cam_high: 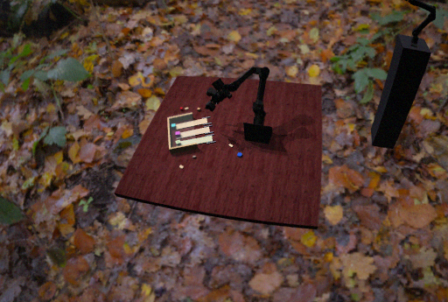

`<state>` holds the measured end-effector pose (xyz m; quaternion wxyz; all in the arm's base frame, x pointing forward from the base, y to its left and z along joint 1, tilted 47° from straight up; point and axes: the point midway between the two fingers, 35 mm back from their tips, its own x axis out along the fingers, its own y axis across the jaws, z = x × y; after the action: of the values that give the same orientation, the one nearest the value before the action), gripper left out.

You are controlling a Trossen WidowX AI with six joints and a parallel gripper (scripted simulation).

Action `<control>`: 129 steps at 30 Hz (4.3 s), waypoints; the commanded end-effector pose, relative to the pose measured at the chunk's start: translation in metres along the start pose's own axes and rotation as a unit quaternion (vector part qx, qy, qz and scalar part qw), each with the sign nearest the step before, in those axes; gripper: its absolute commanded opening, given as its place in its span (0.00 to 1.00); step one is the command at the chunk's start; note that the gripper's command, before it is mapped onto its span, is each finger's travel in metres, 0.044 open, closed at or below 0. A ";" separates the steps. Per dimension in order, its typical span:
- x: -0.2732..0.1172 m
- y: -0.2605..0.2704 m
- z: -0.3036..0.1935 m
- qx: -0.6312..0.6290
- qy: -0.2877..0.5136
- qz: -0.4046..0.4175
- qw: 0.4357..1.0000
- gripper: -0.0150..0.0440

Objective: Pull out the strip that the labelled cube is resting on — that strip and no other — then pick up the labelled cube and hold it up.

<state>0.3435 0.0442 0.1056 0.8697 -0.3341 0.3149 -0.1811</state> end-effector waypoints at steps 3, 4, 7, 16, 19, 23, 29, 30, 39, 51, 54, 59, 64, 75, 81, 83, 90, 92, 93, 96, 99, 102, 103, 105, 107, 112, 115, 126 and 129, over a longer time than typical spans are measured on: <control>-0.042 0.084 -0.021 -0.086 -0.061 0.084 0.991 0.93; -0.043 0.086 -0.022 -0.088 -0.063 0.086 0.990 0.93; -0.043 0.086 -0.022 -0.088 -0.063 0.086 0.990 0.93; -0.042 0.087 -0.022 -0.090 -0.060 0.087 0.990 0.89; -0.029 0.100 -0.023 -0.117 -0.014 0.093 0.989 0.75; -0.006 0.119 -0.029 -0.158 0.073 0.102 0.980 0.58; 0.025 0.138 -0.049 -0.208 0.211 0.107 0.949 0.31; 0.029 0.140 -0.054 -0.216 0.235 0.107 0.942 0.26; 0.051 0.146 -0.085 -0.255 0.388 0.097 0.880 0.25; 0.050 0.147 -0.086 -0.255 0.388 0.097 0.880 0.25; 0.053 0.148 -0.088 -0.255 0.388 0.097 0.880 0.25; 0.059 0.148 -0.094 -0.255 0.388 0.097 0.880 0.25; 0.065 0.148 -0.100 -0.255 0.388 0.097 0.880 0.25; 0.077 0.148 -0.113 -0.255 0.388 0.097 0.880 0.25; 0.084 0.148 -0.120 -0.255 0.388 0.096 0.880 0.25; 0.086 0.148 -0.123 -0.255 0.388 0.096 0.880 0.25; 0.093 0.148 -0.132 -0.256 0.388 0.096 0.880 0.25; 0.095 0.148 -0.135 -0.256 0.388 0.096 0.880 0.25; 0.096 0.148 -0.136 -0.256 0.388 0.095 0.880 0.25; 0.097 0.148 -0.138 -0.256 0.388 0.095 0.880 0.25; 0.097 0.148 -0.138 -0.256 0.388 0.095 0.880 0.25; 0.097 0.148 -0.138 -0.256 0.388 0.095 0.880 0.25; 0.097 0.148 -0.138 -0.256 0.388 0.095 0.880 0.25; 0.097 0.148 -0.138 -0.256 0.388 0.095 0.880 0.25; 0.097 0.148 -0.138 -0.256 0.388 0.095 0.880 0.25; 0.097 0.148 -0.138 -0.256 0.388 0.095 0.880 0.25; 0.097 0.148 -0.138 -0.256 0.388 0.095 0.880 0.25; 0.098 0.148 -0.139 -0.256 0.388 0.095 0.880 0.25; 0.098 0.148 -0.139 -0.256 0.388 0.095 0.880 0.25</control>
<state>0.3379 0.0339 -0.1191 0.5764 -0.4130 0.6939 -0.1256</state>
